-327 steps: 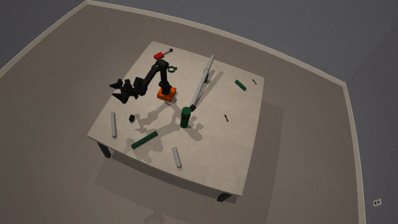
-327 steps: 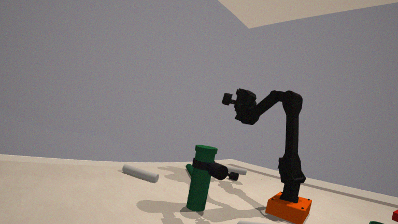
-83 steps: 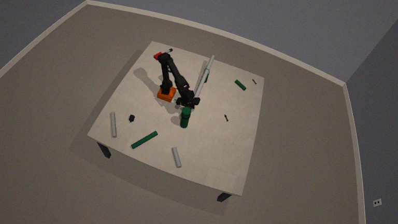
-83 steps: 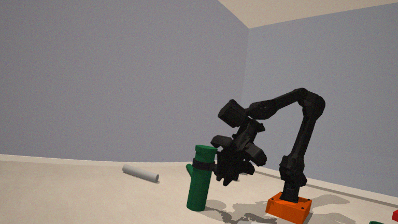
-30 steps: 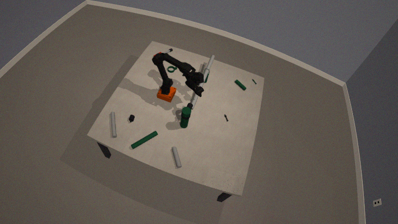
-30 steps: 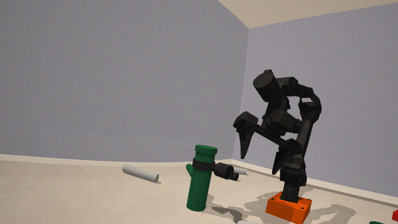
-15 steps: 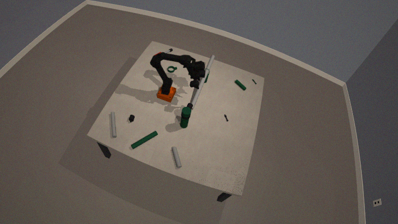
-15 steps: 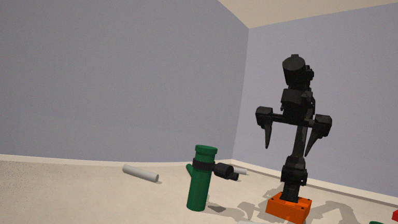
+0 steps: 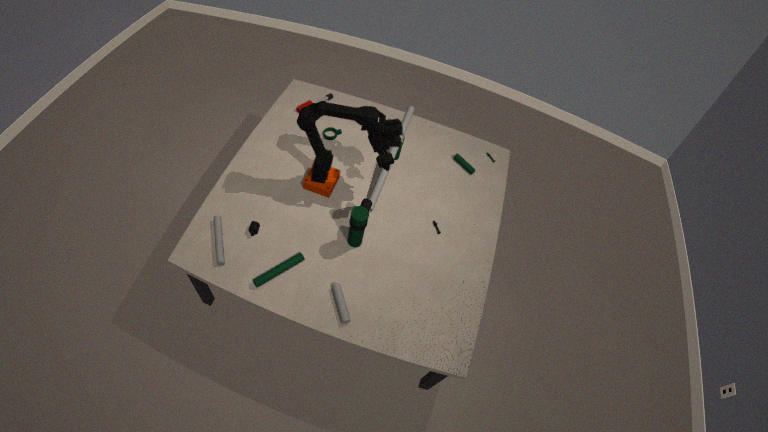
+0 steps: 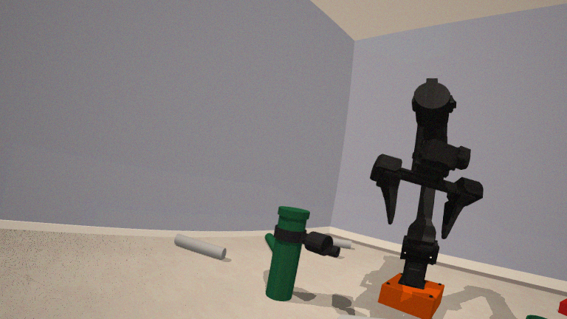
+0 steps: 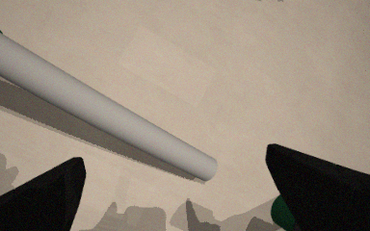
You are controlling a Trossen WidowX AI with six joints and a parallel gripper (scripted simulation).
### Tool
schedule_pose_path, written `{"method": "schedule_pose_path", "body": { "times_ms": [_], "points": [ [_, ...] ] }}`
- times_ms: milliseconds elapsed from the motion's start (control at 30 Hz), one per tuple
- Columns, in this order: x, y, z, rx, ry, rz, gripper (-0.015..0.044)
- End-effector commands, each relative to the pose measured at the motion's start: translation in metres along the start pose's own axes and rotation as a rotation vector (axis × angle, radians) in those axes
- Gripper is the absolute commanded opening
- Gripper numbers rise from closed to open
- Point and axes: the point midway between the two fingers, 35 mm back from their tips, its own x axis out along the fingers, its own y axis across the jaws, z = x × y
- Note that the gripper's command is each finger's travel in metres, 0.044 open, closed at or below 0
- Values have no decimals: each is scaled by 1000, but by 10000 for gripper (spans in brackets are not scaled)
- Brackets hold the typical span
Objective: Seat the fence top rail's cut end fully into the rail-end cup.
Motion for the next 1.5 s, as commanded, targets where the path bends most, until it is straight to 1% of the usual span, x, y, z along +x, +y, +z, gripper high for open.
{"method": "schedule_pose_path", "body": {
  "times_ms": [0, 133, 200, 567, 667, 767, 933, 1067, 1467],
  "points": [
    [37, 18, 3, -460, 140, 116, 440],
    [67, 35, 0, -885, 229, 263, 440],
    [73, 39, -1, -957, 241, 293, 440],
    [73, 39, -1, -957, 241, 293, 440],
    [83, 40, -4, -957, 241, 292, 440],
    [103, 43, -12, -957, 241, 292, 440],
    [107, 44, -13, -957, 241, 292, 440],
    [118, 45, -17, -957, 241, 292, 440],
    [130, 47, -20, -957, 241, 292, 440]
  ]
}}
